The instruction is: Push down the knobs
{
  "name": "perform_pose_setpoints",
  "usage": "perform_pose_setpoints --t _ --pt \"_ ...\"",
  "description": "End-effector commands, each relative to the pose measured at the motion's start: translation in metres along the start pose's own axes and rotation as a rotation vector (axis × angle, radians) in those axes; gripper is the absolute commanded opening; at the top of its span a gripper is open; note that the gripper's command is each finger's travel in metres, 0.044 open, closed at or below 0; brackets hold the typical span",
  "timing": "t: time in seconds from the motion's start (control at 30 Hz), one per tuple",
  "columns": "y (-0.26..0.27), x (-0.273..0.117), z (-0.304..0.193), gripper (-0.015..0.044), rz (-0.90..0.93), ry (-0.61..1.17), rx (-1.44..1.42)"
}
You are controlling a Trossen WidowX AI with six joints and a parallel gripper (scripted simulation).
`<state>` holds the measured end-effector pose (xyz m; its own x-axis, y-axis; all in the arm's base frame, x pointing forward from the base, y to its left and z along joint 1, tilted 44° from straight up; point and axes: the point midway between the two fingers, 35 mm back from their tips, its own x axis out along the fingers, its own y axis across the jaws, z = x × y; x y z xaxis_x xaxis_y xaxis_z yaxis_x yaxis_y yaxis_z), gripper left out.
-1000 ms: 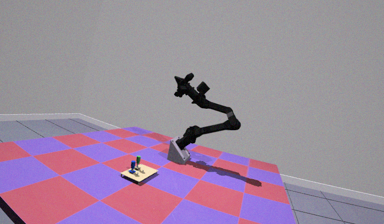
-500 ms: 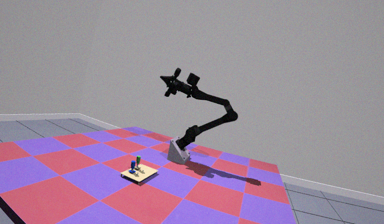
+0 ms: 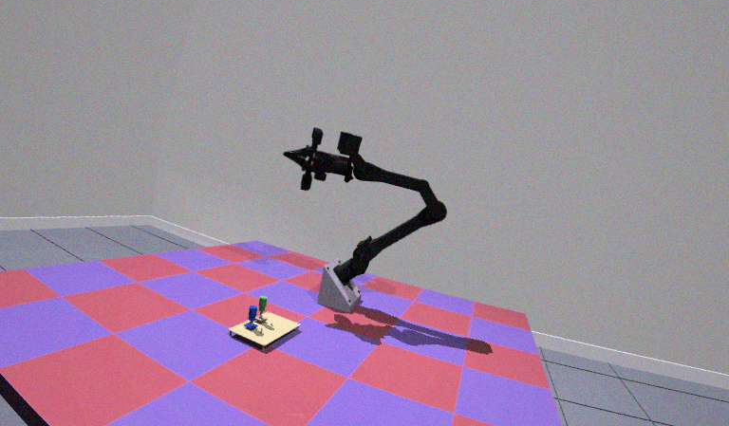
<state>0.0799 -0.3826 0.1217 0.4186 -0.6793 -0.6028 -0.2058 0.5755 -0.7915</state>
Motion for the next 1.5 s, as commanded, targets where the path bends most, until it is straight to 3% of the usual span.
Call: perform_pose_setpoints --t 0.0,0.77,1.47 --pt "0.004 0.012 0.018 0.0000 0.054 -0.052 0.039" --pt "0.061 0.063 0.160 0.0000 0.663 -0.287 0.381" --pt "0.139 0.048 0.283 0.0000 1.295 -0.133 0.541"
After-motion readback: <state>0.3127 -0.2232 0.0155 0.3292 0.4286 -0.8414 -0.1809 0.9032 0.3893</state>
